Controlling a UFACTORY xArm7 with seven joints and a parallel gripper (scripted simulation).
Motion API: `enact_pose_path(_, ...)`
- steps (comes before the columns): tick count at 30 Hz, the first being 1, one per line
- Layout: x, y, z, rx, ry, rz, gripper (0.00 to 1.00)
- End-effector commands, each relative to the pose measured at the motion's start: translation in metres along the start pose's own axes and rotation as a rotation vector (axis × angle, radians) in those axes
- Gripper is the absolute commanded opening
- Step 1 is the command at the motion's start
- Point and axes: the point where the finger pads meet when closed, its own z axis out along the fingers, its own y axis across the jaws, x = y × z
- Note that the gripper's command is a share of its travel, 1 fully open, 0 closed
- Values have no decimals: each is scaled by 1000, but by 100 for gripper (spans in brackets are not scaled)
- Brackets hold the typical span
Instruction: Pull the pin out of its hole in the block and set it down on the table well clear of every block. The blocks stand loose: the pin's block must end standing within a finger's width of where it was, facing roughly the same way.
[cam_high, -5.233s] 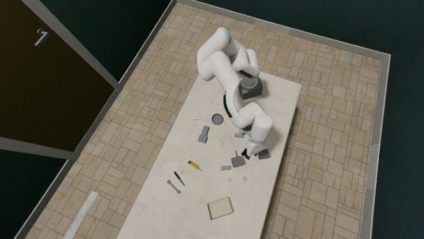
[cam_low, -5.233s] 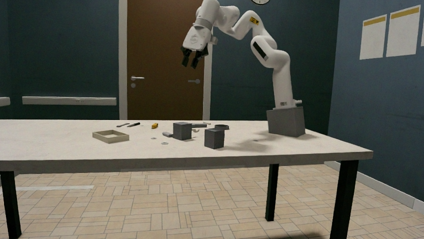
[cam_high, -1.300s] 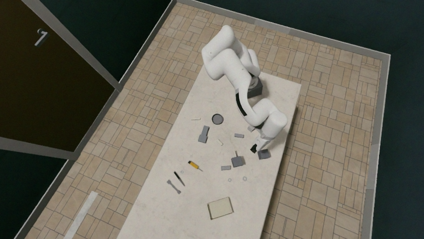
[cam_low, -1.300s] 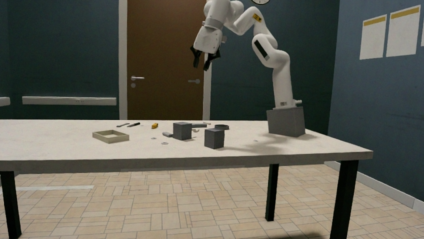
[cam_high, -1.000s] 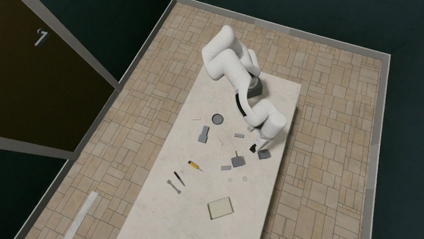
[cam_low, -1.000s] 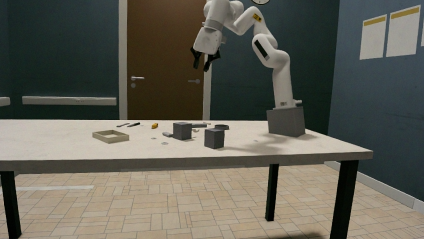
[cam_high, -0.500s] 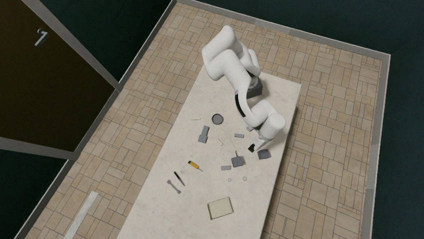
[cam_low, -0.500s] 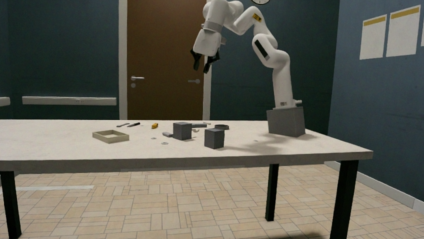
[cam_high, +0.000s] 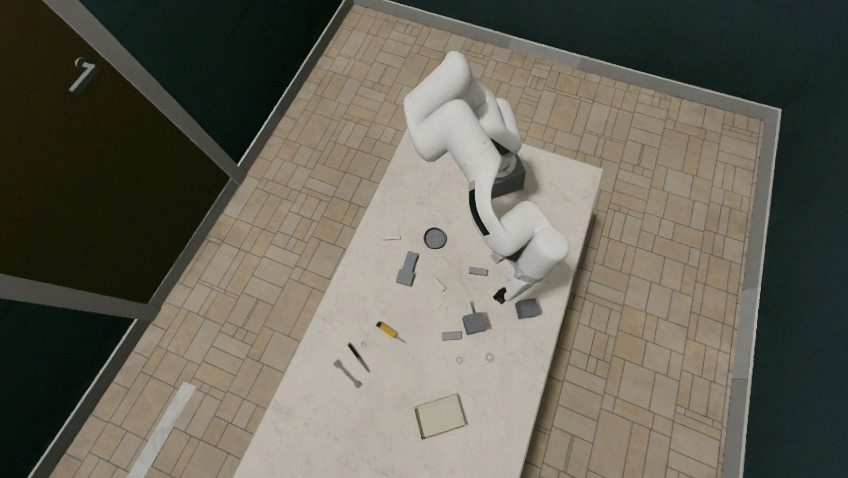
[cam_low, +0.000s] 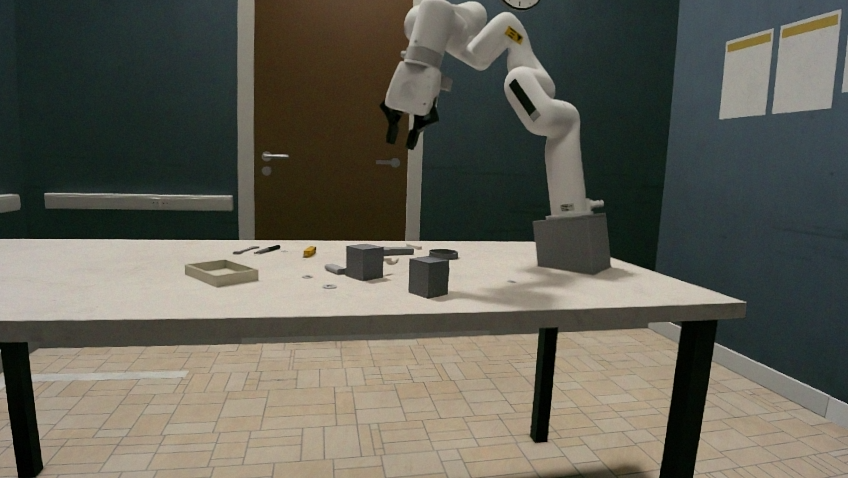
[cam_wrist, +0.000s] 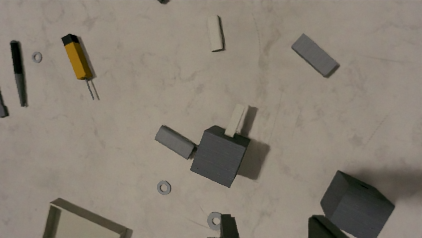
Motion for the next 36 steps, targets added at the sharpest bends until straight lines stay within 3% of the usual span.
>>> enact_pose_path(1, 0, -1, 0, 0, 1, 7, 45)
enact_pose_path(36, 10, -7, 9, -9, 33, 62, 45)
